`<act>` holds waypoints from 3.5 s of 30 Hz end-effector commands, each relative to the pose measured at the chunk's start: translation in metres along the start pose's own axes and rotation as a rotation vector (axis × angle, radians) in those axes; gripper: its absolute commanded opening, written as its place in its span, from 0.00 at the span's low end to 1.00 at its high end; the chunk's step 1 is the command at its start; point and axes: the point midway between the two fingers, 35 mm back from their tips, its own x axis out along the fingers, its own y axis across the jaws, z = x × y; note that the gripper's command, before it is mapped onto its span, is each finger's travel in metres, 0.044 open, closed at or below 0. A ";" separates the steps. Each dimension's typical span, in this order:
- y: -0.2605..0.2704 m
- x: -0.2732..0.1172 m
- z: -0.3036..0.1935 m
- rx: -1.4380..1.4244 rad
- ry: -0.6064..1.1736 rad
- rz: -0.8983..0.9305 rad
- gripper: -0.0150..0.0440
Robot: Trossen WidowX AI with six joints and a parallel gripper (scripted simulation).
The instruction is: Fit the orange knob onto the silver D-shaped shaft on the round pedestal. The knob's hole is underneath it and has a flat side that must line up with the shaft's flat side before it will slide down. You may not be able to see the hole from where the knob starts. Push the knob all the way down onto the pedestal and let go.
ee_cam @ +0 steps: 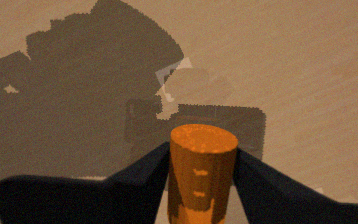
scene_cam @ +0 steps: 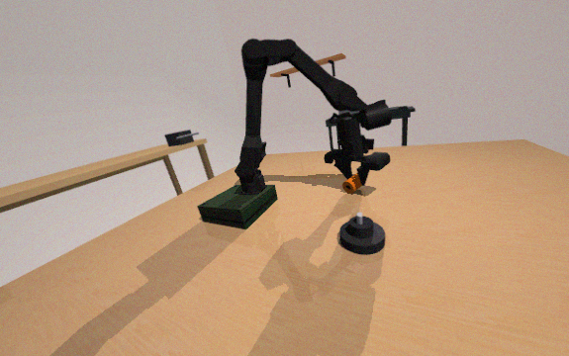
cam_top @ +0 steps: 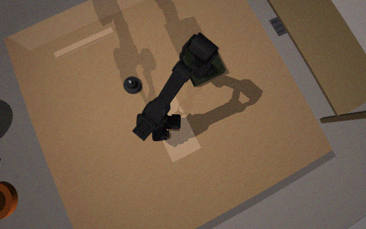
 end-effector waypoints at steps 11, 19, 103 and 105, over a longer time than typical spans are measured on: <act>0.000 -0.009 -0.010 -0.002 -0.190 -0.002 0.56; 0.000 -0.012 -0.016 -0.002 -0.292 -0.002 0.56; -0.001 -0.010 -0.077 0.001 -1.206 -0.006 0.69; -0.001 -0.010 -0.077 0.001 -1.206 -0.006 0.69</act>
